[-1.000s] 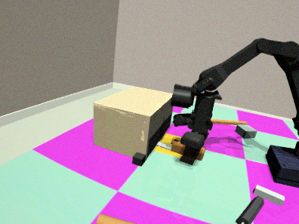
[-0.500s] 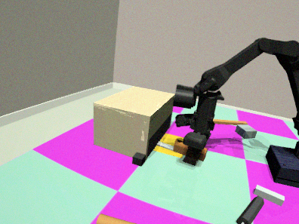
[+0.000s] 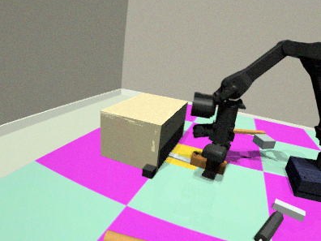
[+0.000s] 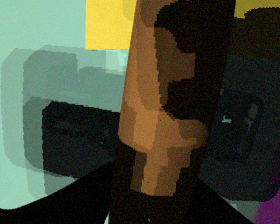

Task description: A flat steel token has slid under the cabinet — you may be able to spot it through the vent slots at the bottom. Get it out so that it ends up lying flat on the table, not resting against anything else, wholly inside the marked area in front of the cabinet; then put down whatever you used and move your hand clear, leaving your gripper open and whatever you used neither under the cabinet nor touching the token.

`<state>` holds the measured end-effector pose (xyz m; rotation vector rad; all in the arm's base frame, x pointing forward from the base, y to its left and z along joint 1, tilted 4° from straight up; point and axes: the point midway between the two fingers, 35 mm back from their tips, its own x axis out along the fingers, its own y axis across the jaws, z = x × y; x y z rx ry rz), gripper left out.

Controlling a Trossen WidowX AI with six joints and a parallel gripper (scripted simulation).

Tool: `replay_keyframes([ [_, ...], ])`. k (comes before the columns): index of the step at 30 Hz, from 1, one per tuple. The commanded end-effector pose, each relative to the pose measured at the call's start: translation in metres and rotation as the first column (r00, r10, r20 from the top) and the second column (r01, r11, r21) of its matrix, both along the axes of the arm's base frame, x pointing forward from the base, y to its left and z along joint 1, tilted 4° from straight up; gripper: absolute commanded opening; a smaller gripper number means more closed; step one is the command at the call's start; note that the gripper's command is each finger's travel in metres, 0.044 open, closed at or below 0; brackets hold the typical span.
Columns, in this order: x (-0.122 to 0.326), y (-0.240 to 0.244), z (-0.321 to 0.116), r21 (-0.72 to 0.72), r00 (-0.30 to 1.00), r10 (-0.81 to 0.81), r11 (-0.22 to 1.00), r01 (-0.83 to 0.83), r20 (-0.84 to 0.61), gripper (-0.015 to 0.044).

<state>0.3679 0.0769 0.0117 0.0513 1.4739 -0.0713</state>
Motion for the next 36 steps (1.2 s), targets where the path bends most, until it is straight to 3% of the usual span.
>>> replay_keyframes([
  [1,-0.005,0.0,-0.001,-0.002,1.0,-0.007,1.0,0.007,0.0,0.0],
  [36,-0.042,0.005,-0.006,-0.001,1.0,-0.007,1.0,0.007,-0.003,0.0],
])
